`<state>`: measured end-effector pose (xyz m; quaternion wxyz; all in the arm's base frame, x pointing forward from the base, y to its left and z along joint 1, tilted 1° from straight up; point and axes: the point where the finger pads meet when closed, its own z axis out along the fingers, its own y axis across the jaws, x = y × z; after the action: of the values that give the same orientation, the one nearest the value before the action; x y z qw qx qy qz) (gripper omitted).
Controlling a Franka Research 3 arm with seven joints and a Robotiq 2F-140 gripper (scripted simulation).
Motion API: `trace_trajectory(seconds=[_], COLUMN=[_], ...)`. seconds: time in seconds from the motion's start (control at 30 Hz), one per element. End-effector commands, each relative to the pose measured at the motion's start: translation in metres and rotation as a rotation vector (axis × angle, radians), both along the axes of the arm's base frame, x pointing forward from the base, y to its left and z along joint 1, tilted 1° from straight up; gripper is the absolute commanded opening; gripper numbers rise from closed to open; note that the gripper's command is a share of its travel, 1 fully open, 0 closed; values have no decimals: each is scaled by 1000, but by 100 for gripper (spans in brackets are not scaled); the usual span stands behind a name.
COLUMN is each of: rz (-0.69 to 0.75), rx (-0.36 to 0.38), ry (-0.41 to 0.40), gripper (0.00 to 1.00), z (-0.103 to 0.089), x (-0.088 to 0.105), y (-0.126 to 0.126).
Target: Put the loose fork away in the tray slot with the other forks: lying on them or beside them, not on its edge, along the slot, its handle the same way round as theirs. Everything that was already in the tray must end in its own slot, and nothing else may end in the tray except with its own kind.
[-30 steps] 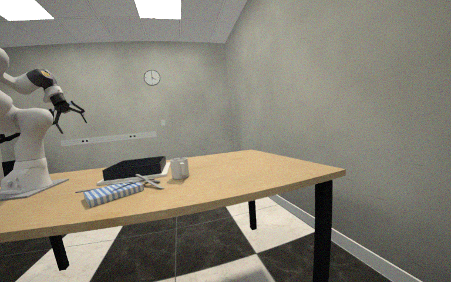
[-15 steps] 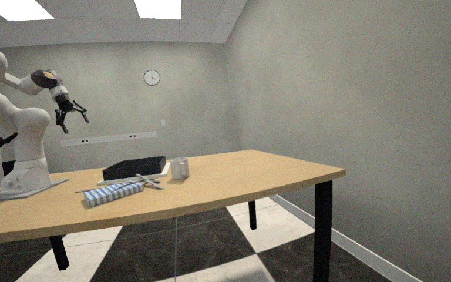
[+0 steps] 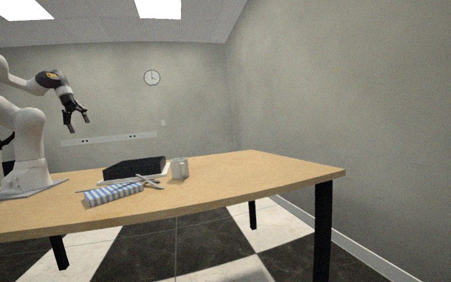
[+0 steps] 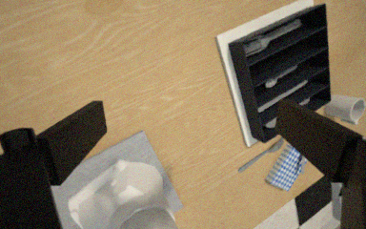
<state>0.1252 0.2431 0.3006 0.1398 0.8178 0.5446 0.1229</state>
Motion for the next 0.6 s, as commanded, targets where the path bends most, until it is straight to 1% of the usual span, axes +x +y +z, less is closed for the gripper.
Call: trace_trajectory(seconds=[0.0, 0.07, 0.13, 0.17, 0.57], rz=[-158, -204, -204, -264, -543], rx=[57, 69, 69, 84, 155], ry=[-4, -4, -4, -4, -9], gripper=[100, 100, 100, 100, 100], z=[-1, -2, -2, -2, -4], x=[2, 5, 5, 8, 25], y=[3, 3, 3, 3, 2])
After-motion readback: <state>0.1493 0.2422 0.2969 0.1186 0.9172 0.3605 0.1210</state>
